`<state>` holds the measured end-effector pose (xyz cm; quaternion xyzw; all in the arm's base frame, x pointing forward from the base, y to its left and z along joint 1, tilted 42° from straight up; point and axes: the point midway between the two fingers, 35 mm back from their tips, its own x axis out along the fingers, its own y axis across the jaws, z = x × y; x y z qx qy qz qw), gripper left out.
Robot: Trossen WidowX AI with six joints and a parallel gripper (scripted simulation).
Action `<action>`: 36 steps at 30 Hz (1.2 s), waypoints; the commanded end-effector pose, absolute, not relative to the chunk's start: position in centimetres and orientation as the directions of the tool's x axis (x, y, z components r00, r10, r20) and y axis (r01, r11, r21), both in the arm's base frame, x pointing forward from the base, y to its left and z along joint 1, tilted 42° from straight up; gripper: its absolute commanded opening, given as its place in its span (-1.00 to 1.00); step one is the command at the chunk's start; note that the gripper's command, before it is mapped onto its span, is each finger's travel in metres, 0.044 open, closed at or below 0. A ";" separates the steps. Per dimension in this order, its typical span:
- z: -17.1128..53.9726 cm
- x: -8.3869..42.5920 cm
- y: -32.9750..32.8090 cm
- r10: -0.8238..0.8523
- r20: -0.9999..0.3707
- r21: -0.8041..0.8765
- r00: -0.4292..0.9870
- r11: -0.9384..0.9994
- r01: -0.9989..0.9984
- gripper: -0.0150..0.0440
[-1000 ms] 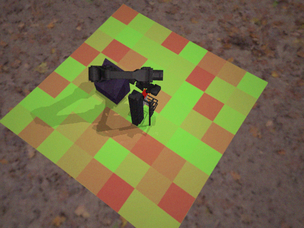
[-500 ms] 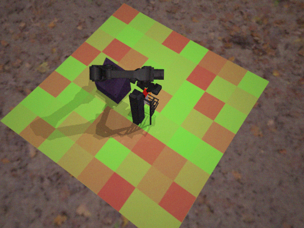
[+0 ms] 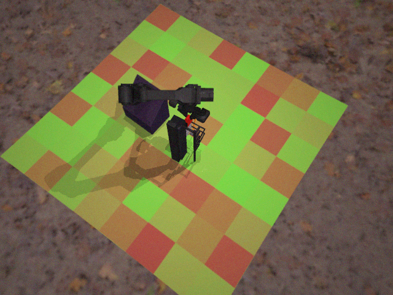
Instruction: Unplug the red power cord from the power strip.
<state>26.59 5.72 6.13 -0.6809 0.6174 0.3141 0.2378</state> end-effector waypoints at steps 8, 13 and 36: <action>4.0 25.8 9.1 -0.649 -0.760 0.074 0.037 -0.142 -0.987 -0.49; 4.0 25.7 9.1 -0.652 -0.757 0.075 0.037 -0.142 -0.987 -0.31; 1.1 24.7 14.3 -0.649 -0.760 0.074 0.037 -0.143 -0.987 1.00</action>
